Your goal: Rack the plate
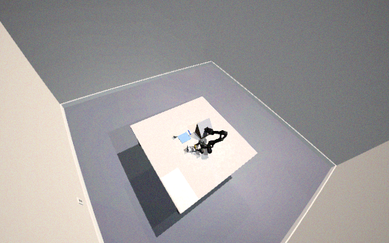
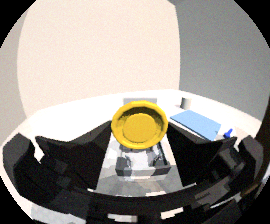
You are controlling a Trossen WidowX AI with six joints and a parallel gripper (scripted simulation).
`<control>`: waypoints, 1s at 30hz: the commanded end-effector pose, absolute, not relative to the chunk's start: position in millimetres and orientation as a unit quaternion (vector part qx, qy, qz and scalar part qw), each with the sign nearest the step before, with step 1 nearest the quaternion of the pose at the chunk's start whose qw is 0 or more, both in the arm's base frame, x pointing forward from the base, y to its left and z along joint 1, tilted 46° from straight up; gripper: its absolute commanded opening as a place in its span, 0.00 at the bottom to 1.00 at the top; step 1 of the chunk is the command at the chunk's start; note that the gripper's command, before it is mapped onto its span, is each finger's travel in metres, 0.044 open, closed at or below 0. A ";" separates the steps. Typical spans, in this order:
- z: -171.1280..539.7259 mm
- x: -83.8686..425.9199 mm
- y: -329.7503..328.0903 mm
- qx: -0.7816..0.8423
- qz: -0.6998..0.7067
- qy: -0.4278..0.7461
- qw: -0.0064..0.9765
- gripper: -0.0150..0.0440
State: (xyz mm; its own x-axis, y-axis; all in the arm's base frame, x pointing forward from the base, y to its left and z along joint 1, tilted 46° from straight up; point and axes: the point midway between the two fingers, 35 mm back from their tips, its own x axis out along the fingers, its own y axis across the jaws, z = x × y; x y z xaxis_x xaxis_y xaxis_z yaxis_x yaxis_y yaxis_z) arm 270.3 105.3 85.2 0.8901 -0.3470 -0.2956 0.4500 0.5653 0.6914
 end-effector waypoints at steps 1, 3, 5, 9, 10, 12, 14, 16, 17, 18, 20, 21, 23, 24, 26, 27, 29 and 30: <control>80.3 269.7 102.6 0.405 -0.227 0.064 0.883 0.25; 80.3 269.7 102.6 0.405 -0.227 0.064 0.883 0.25; 77.4 269.9 105.6 0.406 -0.227 0.064 0.883 0.25; 66.9 270.3 115.7 0.410 -0.226 0.062 0.882 0.25; 66.9 270.3 115.7 0.410 -0.226 0.062 0.882 0.25; 67.3 270.0 114.9 0.409 -0.225 0.063 0.882 0.25; 68.6 268.7 112.1 0.406 -0.225 0.068 0.883 0.25; 68.6 268.7 112.1 0.406 -0.225 0.068 0.883 0.25; 68.6 268.7 112.1 0.406 -0.225 0.068 0.883 0.25; 68.6 268.7 112.1 0.406 -0.225 0.068 0.883 0.25; 68.6 268.7 112.1 0.406 -0.225 0.068 0.883 0.25; 68.6 268.7 112.1 0.406 -0.225 0.068 0.883 0.25; 68.6 268.7 112.1 0.406 -0.225 0.068 0.883 0.25; 68.4 268.8 112.2 0.406 -0.225 0.067 0.883 0.30; 68.2 268.9 112.3 0.407 -0.225 0.067 0.883 0.39; 68.2 268.9 112.3 0.407 -0.225 0.067 0.883 0.43; 68.2 268.9 112.3 0.407 -0.225 0.067 0.883 0.52; 68.2 268.9 112.3 0.407 -0.225 0.067 0.883 0.57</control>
State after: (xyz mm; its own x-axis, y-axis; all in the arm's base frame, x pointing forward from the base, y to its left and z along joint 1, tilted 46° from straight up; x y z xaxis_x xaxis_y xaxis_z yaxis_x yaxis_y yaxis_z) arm 268.9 112.3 68.2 0.8897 -0.3430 -0.3014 0.4520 0.5680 0.6878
